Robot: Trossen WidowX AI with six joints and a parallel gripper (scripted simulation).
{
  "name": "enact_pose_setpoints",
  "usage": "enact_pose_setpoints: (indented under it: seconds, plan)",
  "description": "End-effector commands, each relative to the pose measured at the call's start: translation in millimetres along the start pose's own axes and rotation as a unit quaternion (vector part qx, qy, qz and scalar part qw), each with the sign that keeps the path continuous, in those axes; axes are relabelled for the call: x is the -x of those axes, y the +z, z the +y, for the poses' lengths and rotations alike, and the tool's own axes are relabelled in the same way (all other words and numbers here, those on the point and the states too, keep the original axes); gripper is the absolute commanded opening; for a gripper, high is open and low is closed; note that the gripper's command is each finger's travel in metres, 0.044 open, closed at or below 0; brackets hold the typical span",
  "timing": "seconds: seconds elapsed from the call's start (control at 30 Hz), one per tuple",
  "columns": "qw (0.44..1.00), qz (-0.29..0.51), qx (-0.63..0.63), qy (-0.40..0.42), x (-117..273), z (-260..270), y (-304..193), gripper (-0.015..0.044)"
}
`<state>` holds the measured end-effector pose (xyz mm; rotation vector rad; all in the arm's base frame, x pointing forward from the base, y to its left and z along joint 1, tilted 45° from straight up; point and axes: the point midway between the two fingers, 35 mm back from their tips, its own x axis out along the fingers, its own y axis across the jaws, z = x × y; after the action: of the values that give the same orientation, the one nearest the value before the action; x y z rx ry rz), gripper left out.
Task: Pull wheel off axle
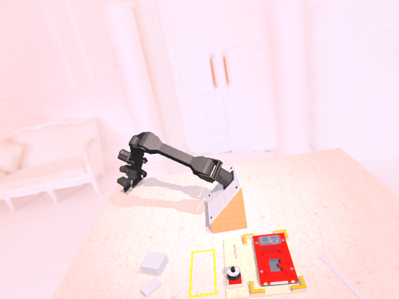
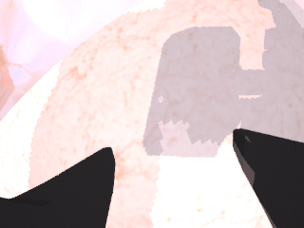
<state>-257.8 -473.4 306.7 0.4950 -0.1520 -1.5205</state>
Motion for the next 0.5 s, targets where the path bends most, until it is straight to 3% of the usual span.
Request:
enact_pose_setpoints:
  seconds: [0.0, 0.47]
  plan:
    - [1.0, 0.008, -0.002, 0.014, -13.4, 44.3, -4.1, 0.03]
    - [0.997, 0.032, 0.0, 0.074, -28.0, 201.8, -27.7, 0.03]
